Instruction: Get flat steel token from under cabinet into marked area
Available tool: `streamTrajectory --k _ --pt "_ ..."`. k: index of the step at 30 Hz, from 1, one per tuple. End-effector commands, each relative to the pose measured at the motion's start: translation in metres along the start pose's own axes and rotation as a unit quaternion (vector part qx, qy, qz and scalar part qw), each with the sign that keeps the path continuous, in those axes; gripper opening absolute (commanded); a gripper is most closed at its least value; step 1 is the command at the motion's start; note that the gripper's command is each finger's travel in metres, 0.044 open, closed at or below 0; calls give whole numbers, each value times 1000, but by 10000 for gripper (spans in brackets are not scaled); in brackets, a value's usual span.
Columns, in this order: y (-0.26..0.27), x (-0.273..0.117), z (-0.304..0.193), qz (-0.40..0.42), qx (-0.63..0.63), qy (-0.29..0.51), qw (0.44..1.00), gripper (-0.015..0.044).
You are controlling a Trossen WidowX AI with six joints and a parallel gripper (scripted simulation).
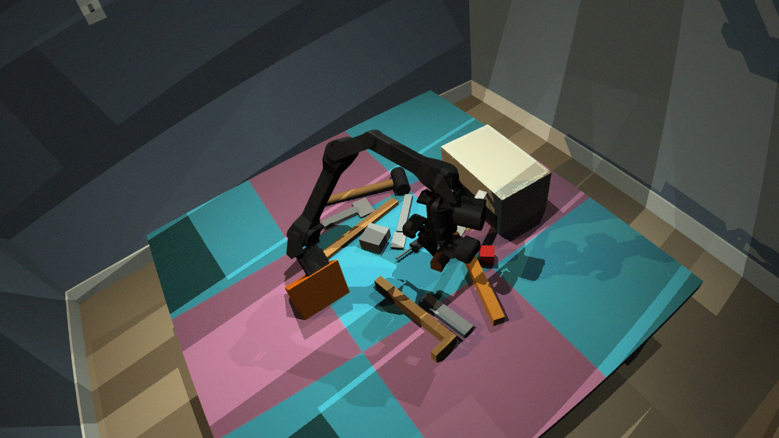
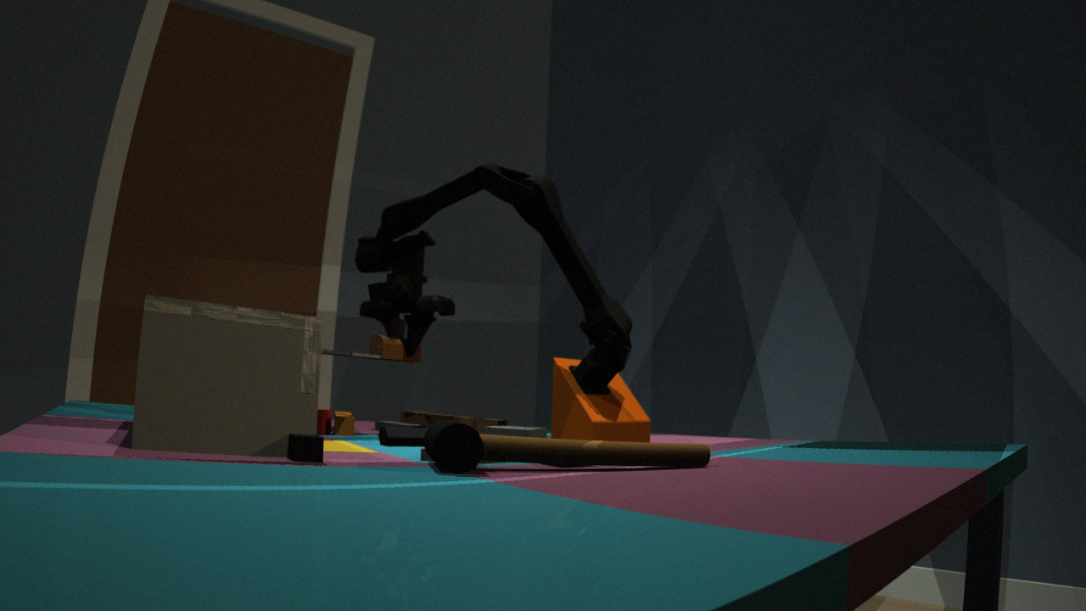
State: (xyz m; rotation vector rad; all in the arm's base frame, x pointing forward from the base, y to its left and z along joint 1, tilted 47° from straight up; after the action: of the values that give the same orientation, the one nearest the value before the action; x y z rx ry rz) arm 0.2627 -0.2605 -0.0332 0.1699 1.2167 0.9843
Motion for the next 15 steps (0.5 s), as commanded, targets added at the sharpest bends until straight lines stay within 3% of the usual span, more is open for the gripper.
streamTrajectory --k 1,15 --pt "-1 -2 0 -5 28 -10 1000 0" --pt "3 -2 -3 -5 74 -10 997 0"
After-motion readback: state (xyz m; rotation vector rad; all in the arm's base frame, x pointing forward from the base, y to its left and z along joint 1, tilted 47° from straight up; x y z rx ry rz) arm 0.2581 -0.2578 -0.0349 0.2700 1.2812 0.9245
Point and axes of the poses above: the point midway between the two fingers, 35 mm back from their tips, its own x axis out along the fingers, its own y axis across the jaws, z = x × y, the point moved 9 cm from there along -x, back along the fingers, and after that the axes turned 13 degrees about -x, right-handed, at the moved point
